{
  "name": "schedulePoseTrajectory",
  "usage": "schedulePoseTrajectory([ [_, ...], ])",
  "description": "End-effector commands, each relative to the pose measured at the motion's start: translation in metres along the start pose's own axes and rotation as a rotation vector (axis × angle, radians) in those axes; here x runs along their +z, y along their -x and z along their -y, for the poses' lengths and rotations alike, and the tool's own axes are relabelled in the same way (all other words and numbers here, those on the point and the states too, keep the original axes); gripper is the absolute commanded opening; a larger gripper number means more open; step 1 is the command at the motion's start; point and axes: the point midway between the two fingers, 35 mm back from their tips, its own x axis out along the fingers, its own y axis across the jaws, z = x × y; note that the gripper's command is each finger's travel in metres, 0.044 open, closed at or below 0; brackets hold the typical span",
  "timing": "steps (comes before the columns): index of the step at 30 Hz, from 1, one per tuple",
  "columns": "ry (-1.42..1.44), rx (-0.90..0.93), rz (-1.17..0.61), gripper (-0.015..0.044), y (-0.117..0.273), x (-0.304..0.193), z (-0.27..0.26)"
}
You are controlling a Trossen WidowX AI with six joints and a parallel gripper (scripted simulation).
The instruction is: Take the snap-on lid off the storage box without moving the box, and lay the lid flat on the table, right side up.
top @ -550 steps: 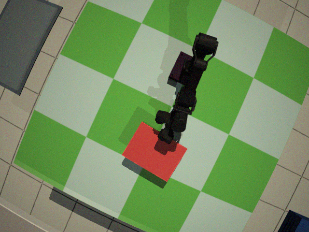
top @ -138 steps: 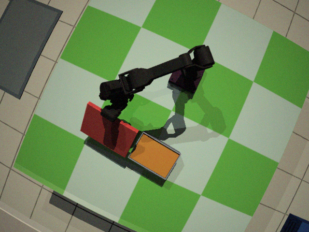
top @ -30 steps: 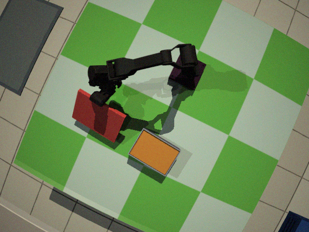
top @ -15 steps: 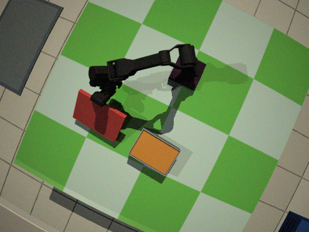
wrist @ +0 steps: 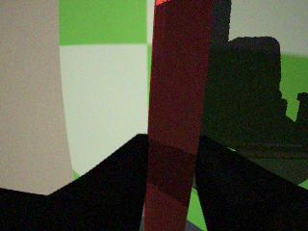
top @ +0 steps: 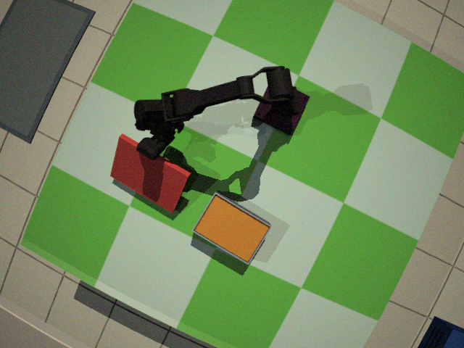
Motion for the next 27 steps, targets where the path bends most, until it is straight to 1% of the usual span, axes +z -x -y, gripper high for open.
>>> schedulePoseTrajectory([
  [1, 0.000, 0.005, -0.001, 0.0000, -0.002, 0.000, 0.002],
  [27, -0.001, 0.005, -0.001, 0.0000, -0.016, 0.000, 0.018],
])
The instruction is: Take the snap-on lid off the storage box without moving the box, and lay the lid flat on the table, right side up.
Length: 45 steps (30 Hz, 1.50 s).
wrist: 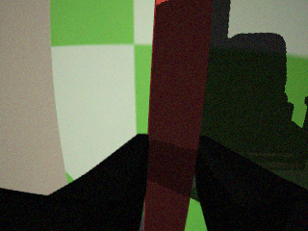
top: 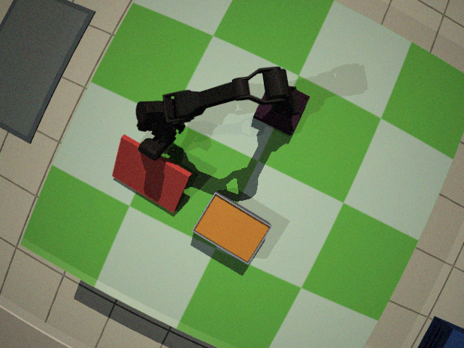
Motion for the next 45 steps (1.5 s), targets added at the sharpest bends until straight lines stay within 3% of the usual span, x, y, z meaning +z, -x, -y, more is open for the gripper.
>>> schedulePoseTrajectory([
  [1, 0.000, 0.005, 0.000, 0.0000, -0.002, 0.000, 0.002],
  [45, -0.001, 0.004, 0.000, 0.0000, -0.025, 0.000, 0.029],
])
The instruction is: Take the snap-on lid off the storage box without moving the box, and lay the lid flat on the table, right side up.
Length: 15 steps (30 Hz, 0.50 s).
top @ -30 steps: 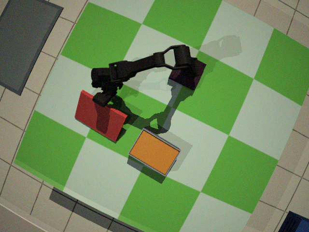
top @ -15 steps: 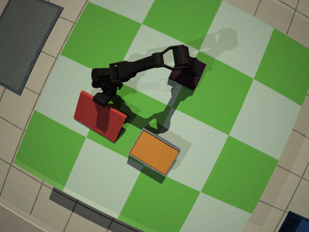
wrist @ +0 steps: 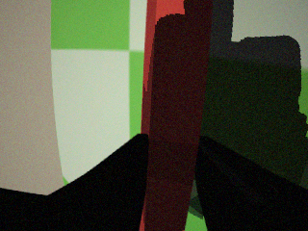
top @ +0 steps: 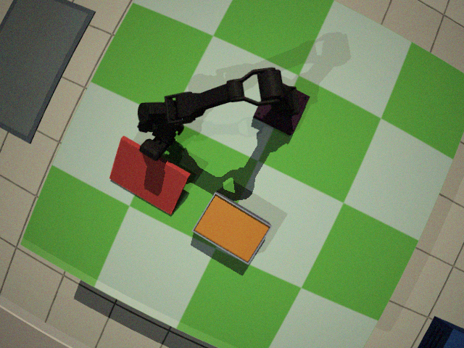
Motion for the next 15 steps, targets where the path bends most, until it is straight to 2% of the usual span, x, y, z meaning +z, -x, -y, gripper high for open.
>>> schedulePoseTrajectory([
  [1, -0.017, -0.024, -0.010, 0.0000, -0.0065, -0.0034, 0.0127],
  [15, -0.017, -0.024, -0.010, 0.0000, -0.0135, -0.0037, 0.0216],
])
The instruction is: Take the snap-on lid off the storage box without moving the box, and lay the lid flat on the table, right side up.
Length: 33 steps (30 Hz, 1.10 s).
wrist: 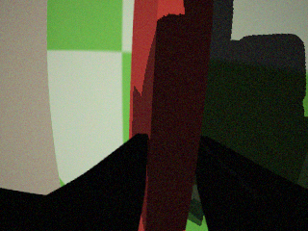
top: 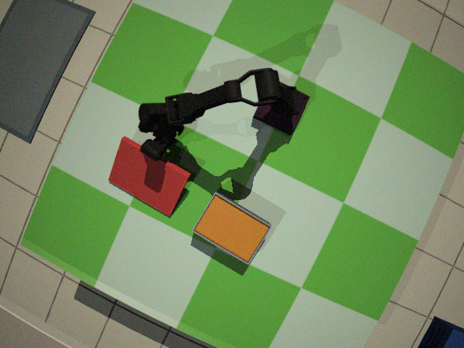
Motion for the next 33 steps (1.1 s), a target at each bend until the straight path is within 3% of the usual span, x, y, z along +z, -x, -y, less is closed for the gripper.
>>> schedulePoseTrajectory([
  [1, -0.018, -0.025, -0.012, 0.0000, -0.007, -0.004, 0.014],
  [33, -0.018, -0.026, -0.012, 0.0000, -0.023, -0.005, 0.034],
])
